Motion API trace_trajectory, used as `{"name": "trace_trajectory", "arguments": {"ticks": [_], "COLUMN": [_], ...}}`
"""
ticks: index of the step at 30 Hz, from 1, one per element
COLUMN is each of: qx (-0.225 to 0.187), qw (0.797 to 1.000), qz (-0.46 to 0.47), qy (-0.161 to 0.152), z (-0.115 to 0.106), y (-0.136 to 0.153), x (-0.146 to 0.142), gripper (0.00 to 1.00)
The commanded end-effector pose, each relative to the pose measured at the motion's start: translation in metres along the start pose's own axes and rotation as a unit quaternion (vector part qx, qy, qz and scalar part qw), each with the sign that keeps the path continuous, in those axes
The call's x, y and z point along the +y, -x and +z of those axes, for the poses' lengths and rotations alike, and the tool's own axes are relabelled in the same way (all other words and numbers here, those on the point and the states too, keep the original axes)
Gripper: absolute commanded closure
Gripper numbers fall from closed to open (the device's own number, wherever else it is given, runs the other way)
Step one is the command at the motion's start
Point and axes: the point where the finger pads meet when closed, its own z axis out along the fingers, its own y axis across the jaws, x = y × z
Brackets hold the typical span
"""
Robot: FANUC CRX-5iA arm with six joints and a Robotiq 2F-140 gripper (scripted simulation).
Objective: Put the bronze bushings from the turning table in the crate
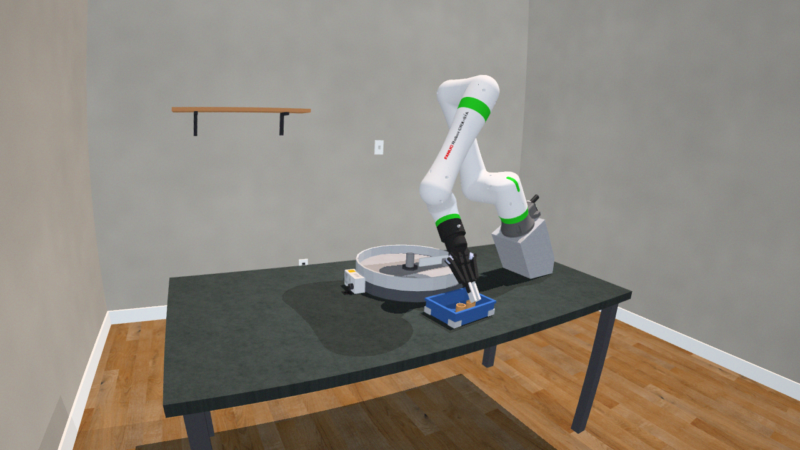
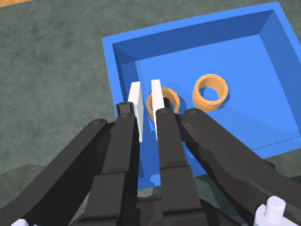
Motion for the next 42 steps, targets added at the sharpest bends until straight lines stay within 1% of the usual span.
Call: {"name": "trace_trajectory", "arguments": {"ticks": [1,31,42], "qx": [0.000,0.000,0.000], "qw": [1.000,1.000,1.000], "qz": [0.000,0.000,0.000], "qy": [0.000,0.000,0.000], "z": [0.000,0.000,-0.012], "y": [0.000,0.000,-0.010], "x": [0.000,0.000,0.000], "gripper": [0.93,0.93,0.93]}}
